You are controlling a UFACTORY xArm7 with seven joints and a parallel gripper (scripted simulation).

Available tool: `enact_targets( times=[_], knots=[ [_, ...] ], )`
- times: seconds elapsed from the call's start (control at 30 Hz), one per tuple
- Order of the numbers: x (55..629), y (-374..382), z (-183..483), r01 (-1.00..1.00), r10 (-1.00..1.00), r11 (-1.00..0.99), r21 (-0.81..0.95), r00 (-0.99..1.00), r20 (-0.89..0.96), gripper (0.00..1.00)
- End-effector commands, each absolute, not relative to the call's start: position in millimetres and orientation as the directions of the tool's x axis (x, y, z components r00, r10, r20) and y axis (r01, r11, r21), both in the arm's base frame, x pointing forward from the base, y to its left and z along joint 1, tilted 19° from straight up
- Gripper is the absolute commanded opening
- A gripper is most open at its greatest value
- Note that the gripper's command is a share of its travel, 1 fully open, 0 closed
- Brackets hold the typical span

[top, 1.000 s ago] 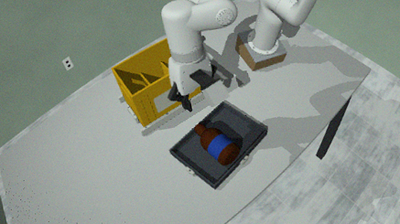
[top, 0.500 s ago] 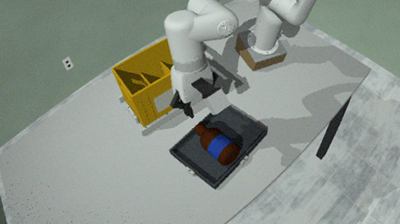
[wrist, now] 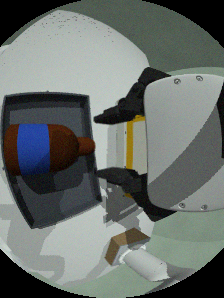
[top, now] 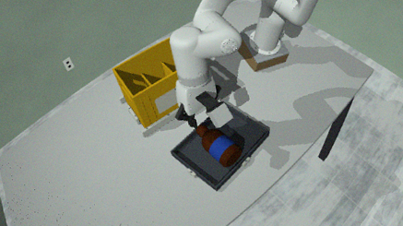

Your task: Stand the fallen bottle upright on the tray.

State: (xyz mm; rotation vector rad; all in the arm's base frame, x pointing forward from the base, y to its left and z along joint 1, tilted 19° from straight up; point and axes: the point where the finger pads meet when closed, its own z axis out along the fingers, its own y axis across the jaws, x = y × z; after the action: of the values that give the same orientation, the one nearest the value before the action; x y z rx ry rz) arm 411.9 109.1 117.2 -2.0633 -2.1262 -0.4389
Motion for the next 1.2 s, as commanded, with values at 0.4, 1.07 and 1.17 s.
enact_targets(
  times=[0.4, 1.07, 1.17],
  knots=[
    [416.3, 119.3, 85.9, 0.994, 0.951, 0.012, 0.109, -0.045, 0.305, 0.65],
    [416.7, 120.6, 81.8, 0.994, 0.951, 0.012, 0.109, -0.045, 0.305, 0.65],
    [416.7, 120.6, 81.8, 0.994, 0.951, 0.012, 0.109, -0.045, 0.305, 0.65]
  ],
)
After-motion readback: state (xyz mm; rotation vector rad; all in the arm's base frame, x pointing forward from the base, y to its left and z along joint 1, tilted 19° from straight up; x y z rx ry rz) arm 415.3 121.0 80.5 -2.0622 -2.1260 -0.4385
